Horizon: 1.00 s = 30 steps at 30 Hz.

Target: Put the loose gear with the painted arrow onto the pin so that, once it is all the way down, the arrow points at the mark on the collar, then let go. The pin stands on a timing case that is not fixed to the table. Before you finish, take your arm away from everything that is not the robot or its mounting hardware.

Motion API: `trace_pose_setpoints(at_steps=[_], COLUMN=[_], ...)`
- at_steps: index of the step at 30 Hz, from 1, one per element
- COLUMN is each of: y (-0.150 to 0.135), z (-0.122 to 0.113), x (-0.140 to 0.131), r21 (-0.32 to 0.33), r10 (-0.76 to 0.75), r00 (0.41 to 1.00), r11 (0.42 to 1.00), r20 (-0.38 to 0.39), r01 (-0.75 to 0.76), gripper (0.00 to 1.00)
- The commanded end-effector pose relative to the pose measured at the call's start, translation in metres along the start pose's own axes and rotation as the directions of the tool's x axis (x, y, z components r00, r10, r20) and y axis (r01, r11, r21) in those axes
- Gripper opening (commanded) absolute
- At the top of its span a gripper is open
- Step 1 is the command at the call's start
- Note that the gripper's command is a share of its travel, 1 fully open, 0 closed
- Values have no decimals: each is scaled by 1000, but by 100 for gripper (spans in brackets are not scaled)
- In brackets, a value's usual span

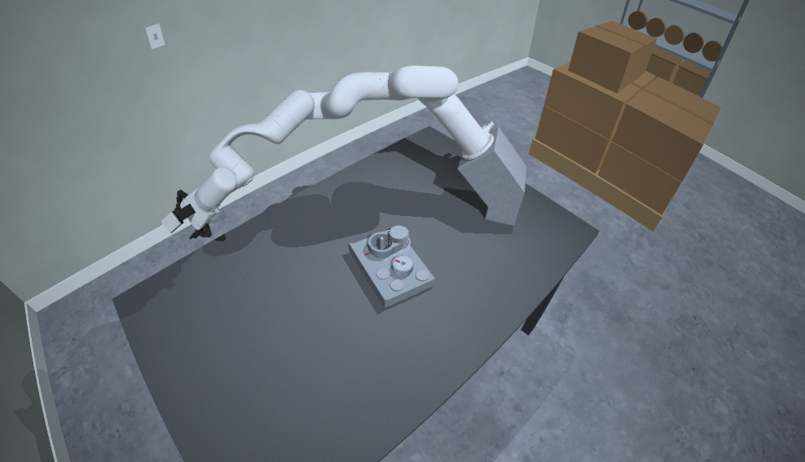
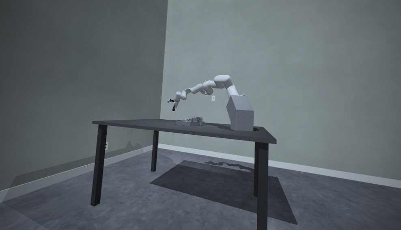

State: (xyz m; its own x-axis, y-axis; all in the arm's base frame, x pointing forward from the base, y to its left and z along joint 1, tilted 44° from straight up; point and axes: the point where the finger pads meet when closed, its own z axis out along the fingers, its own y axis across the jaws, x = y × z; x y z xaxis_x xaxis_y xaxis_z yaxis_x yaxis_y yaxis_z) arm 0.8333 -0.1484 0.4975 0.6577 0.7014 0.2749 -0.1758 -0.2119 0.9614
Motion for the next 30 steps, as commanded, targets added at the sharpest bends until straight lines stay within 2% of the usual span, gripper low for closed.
trace_pose_setpoints(at_steps=[1,22,30], y=[3,2,-16], z=[-2,-3,-19], x=[2,2,-3], r21=[-3,-2,7], r10=[4,8,73], r00=[1000,1000,997], r11=[1000,1000,997], r20=[-4,-1,33], r01=[-4,-8,-73], gripper=[100,100,100])
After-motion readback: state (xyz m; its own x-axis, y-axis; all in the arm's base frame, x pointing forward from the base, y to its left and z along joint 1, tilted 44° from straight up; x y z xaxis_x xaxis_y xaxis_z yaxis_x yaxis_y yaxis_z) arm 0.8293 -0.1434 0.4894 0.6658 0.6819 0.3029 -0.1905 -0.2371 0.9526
